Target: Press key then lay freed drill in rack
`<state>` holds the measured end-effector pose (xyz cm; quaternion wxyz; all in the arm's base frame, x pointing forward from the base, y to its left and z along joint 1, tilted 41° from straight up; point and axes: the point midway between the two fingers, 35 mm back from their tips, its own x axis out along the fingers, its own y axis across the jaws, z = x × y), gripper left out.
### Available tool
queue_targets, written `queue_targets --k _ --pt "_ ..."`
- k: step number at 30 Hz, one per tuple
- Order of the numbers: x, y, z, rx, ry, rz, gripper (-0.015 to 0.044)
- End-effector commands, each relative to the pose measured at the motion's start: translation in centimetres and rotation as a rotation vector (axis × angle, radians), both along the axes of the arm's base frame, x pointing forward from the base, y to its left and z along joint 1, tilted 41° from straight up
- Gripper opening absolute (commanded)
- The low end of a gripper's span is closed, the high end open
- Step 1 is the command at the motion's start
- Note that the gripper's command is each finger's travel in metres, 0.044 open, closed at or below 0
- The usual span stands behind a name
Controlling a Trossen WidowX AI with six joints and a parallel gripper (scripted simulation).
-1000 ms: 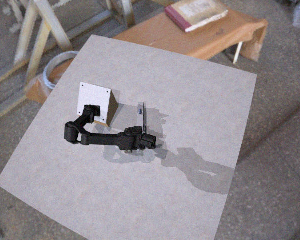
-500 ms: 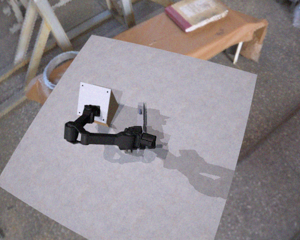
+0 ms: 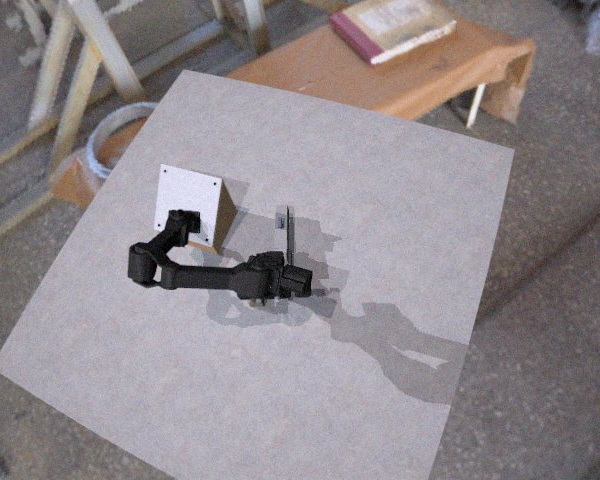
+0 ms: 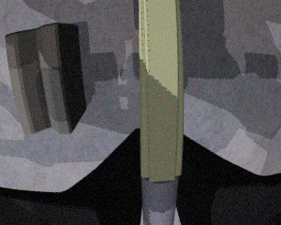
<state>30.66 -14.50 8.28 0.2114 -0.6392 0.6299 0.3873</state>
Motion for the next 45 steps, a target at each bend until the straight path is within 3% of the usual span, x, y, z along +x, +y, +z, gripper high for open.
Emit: queue_targets --k 1,45 --pt "0.2 0.0 0.3 -0.003 -0.008 -0.002 0.0" --pt "-0.6 -0.3 1.1 -0.003 -0.007 -0.002 0.0"
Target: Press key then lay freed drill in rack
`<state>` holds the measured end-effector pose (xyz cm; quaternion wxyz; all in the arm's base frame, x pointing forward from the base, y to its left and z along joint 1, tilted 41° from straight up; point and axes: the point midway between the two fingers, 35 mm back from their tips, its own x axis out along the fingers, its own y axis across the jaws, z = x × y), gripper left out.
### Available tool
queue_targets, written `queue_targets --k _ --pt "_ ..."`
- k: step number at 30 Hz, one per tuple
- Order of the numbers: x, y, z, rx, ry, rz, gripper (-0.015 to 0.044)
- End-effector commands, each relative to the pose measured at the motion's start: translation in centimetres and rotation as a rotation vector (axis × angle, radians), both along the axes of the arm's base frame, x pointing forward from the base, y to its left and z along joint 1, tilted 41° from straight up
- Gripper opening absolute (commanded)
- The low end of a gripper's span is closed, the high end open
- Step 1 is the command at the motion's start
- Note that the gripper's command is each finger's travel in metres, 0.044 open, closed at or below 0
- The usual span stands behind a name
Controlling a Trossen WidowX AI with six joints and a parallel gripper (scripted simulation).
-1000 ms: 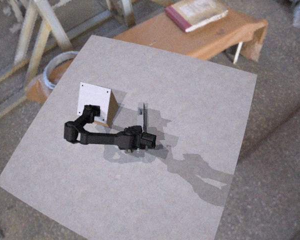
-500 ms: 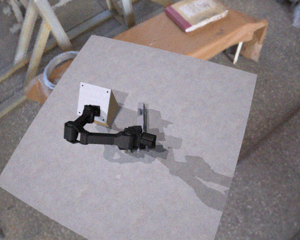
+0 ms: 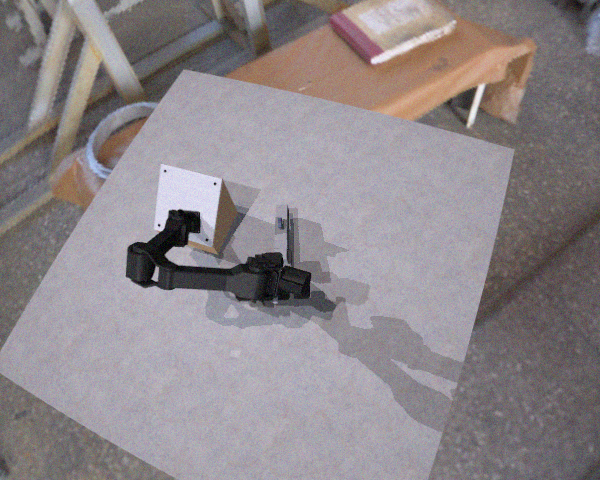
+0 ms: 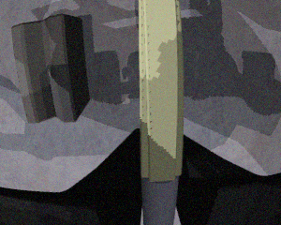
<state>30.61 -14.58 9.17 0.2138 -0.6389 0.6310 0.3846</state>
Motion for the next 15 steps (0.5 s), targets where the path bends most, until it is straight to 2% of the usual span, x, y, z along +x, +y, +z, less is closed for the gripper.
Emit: queue_targets --k 1,15 --pt "-0.7 -0.3 0.2 -0.002 -0.001 0.003 0.0" --pt "-2.8 -1.4 0.6 -0.003 -0.001 0.003 0.0"
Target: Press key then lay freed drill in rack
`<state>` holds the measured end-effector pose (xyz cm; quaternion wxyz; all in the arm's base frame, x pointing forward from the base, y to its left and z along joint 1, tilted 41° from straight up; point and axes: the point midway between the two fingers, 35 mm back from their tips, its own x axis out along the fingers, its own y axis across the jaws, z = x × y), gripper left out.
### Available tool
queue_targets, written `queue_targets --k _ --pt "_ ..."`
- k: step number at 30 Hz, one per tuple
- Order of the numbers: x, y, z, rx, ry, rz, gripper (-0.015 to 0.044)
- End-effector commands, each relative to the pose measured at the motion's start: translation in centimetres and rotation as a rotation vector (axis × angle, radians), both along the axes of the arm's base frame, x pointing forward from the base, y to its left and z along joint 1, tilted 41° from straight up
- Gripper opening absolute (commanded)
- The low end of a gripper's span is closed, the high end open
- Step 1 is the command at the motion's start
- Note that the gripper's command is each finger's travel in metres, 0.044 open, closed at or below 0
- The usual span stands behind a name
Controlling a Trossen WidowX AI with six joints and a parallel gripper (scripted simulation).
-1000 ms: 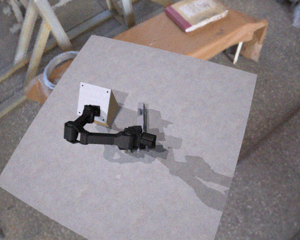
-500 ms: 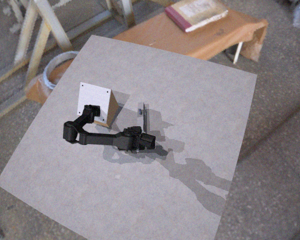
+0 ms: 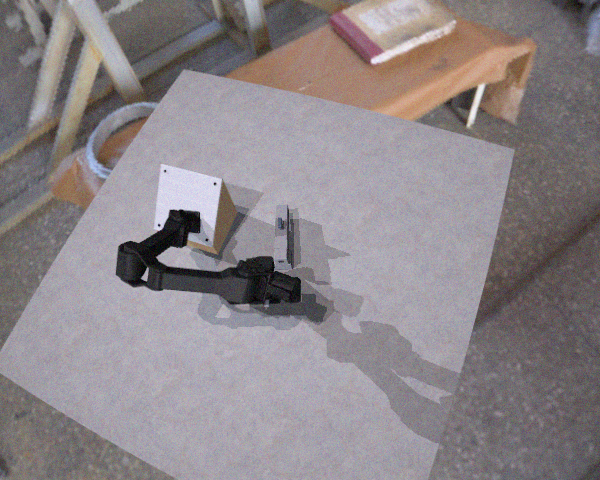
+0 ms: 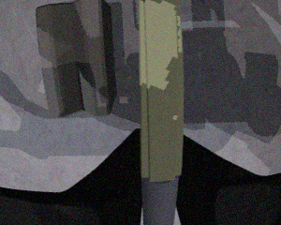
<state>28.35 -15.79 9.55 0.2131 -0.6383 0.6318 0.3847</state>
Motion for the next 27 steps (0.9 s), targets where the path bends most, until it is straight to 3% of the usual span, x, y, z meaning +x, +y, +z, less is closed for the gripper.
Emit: queue_targets --k 1,27 --pt "-0.7 -0.2 0.2 -0.002 -0.002 0.004 0.0" --pt "-4.0 -1.9 0.9 -0.003 -0.001 0.004 0.0"
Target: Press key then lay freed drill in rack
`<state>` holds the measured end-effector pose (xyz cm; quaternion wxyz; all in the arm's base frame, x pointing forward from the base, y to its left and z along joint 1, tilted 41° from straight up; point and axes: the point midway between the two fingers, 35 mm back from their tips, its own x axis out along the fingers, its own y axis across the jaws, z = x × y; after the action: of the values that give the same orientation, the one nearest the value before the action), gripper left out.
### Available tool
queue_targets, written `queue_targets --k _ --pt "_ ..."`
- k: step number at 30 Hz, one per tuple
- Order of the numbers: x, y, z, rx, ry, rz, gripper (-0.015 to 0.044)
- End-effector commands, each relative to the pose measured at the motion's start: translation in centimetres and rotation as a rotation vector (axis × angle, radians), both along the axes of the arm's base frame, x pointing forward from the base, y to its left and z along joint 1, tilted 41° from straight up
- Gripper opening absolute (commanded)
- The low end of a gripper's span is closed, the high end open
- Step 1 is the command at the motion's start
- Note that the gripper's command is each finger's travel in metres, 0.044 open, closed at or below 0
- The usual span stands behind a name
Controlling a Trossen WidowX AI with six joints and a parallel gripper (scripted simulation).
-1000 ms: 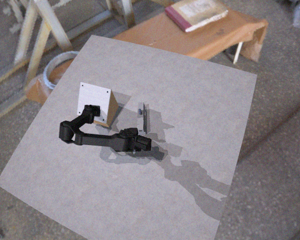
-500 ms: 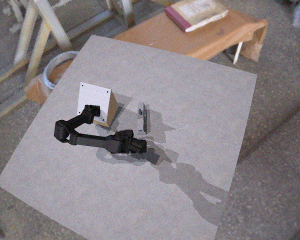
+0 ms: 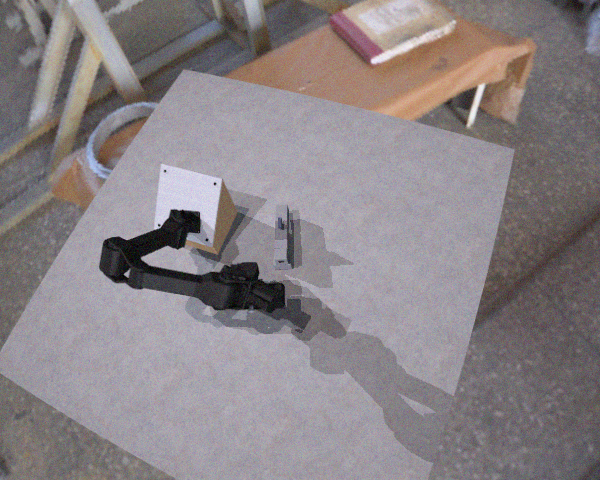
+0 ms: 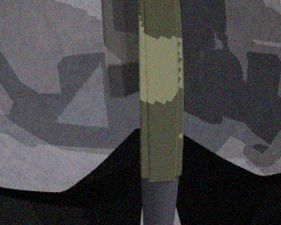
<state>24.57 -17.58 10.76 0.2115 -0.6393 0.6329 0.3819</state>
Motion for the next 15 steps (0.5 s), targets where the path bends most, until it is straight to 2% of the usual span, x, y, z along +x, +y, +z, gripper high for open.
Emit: queue_targets --k 1,15 --pt "-0.2 -0.3 -0.5 0.004 0.001 0.004 0.0" --pt "-0.6 -1.5 -1.9 0.003 0.001 0.004 0.0"
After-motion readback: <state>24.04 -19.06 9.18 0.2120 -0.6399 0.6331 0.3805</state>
